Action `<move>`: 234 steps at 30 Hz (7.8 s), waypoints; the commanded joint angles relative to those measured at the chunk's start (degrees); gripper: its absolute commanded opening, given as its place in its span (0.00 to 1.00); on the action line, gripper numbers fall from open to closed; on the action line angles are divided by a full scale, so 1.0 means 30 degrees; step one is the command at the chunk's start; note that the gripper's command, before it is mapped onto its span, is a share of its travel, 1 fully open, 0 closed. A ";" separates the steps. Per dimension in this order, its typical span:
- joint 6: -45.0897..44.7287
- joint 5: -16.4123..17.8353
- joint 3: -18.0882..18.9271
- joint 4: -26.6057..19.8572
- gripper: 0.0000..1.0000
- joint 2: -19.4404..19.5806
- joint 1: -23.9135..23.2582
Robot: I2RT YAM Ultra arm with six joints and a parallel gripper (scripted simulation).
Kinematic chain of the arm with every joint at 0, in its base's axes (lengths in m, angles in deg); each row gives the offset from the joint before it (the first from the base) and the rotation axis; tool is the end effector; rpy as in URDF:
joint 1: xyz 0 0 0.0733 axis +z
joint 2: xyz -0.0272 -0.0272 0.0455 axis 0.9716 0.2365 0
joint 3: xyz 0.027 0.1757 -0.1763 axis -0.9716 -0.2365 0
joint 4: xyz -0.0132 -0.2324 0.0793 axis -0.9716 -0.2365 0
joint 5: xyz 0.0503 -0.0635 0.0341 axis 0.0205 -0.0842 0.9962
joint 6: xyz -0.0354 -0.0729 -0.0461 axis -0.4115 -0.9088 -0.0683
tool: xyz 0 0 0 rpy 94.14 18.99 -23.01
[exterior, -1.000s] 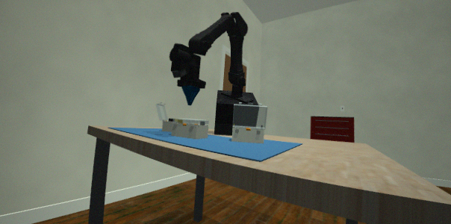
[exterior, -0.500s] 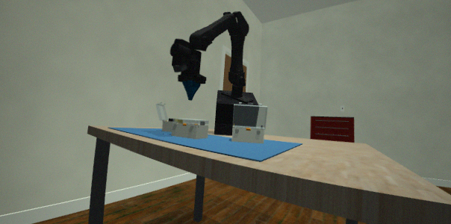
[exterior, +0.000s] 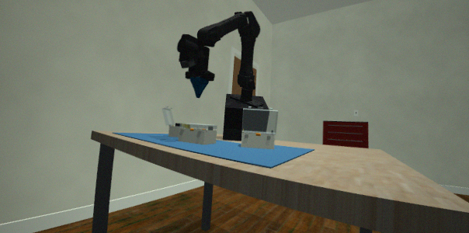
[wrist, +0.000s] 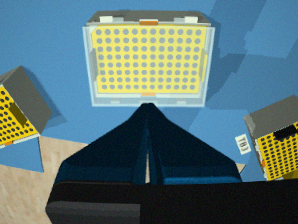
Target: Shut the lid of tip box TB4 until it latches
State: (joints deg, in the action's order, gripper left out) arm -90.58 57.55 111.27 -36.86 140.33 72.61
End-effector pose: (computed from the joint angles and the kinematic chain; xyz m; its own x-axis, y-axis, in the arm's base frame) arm 0.3171 0.0087 0.1793 -0.8899 -0.2113 -0.4042 -0.3154 0.9253 0.2108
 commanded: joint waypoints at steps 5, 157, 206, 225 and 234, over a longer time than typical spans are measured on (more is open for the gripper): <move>-0.0329 0.0229 0.0859 -0.0894 0.00 -0.0889 -0.0498; 0.0504 -0.0079 -0.6294 0.7125 0.00 -0.0469 0.0303; 0.1211 -0.0334 -0.6876 0.9582 0.00 0.1268 0.0884; 0.1168 -0.0333 -0.6856 0.9544 0.00 0.1259 0.0879; 0.1168 -0.0333 -0.6856 0.9544 0.00 0.1259 0.0879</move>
State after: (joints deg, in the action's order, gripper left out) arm -87.37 56.51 90.18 -9.08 145.71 75.91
